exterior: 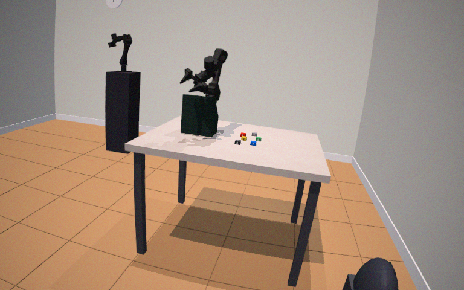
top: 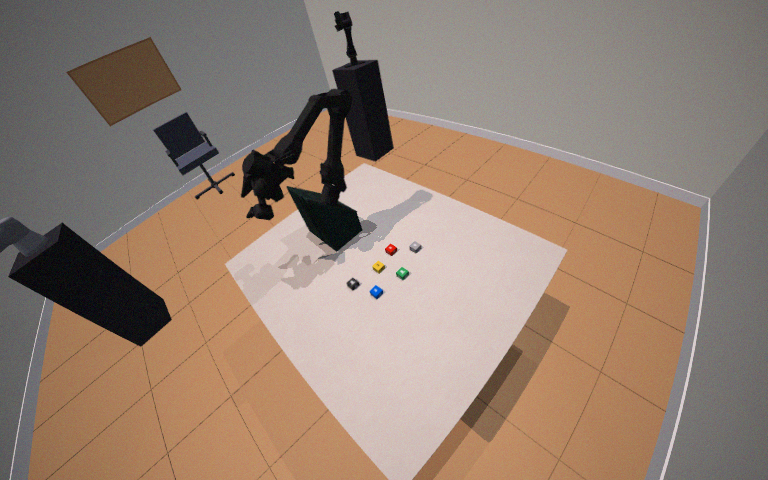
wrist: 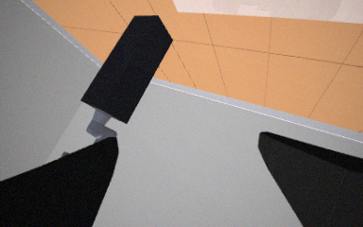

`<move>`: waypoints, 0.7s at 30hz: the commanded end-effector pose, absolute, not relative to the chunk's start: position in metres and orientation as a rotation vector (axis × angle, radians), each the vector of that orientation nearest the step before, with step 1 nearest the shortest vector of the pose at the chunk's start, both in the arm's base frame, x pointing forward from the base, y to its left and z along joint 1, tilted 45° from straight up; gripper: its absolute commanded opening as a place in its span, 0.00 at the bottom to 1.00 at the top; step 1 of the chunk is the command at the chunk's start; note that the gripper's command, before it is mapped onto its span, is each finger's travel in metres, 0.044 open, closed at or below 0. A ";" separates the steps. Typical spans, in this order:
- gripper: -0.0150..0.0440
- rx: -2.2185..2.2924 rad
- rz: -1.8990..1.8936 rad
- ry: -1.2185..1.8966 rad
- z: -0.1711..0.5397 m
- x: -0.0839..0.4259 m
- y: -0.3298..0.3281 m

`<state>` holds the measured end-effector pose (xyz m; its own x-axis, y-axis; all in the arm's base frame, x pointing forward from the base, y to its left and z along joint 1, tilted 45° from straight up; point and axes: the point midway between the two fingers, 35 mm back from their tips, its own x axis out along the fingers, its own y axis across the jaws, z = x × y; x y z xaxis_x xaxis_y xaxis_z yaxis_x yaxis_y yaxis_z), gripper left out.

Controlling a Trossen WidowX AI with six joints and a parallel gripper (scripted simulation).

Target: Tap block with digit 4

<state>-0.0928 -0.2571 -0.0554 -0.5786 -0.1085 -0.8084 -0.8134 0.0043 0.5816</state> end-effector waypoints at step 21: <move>0.93 -2.193 2.498 -0.764 -0.109 0.069 -0.236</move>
